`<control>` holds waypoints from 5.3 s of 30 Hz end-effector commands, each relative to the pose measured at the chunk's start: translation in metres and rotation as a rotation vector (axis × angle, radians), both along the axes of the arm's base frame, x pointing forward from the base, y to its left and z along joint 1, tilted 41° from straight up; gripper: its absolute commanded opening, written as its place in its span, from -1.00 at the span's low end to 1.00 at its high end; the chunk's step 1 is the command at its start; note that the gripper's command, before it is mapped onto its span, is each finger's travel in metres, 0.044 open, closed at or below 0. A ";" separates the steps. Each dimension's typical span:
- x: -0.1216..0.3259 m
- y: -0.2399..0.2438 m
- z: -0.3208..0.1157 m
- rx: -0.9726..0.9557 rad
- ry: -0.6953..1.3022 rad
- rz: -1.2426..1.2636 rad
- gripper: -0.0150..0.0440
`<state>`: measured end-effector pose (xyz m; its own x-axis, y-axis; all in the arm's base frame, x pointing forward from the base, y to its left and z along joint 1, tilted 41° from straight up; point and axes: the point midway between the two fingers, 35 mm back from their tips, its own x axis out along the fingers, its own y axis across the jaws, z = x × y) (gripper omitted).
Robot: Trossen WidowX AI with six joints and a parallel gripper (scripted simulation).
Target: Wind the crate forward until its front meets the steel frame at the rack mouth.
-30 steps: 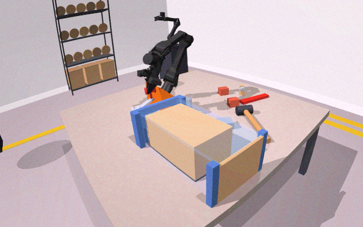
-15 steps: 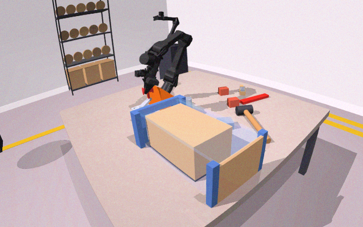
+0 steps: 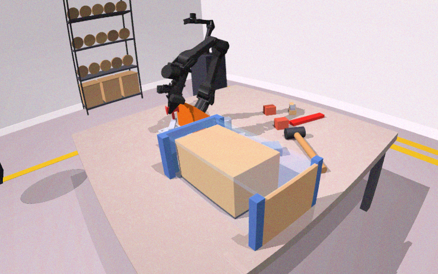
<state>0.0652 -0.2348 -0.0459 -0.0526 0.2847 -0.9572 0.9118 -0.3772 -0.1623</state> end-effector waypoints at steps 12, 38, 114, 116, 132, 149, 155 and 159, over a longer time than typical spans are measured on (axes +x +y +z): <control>-0.011 -0.015 -0.016 -0.007 0.014 0.007 -0.49; -0.019 -0.041 -0.037 -0.011 0.014 0.007 -0.49; 0.038 -0.119 -0.089 -0.019 0.008 0.007 -0.49; 0.040 -0.120 -0.089 -0.019 0.008 0.007 -0.49; 0.060 -0.126 -0.091 -0.019 0.006 0.007 -0.49; 0.078 -0.129 -0.091 -0.019 0.005 0.007 -0.49; 0.081 -0.130 -0.091 -0.019 0.005 0.007 -0.49; 0.084 -0.130 -0.090 -0.019 0.004 0.007 -0.49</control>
<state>0.1217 -0.3663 -0.1371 -0.1047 0.2700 -0.9572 0.8994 -0.3849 -0.2069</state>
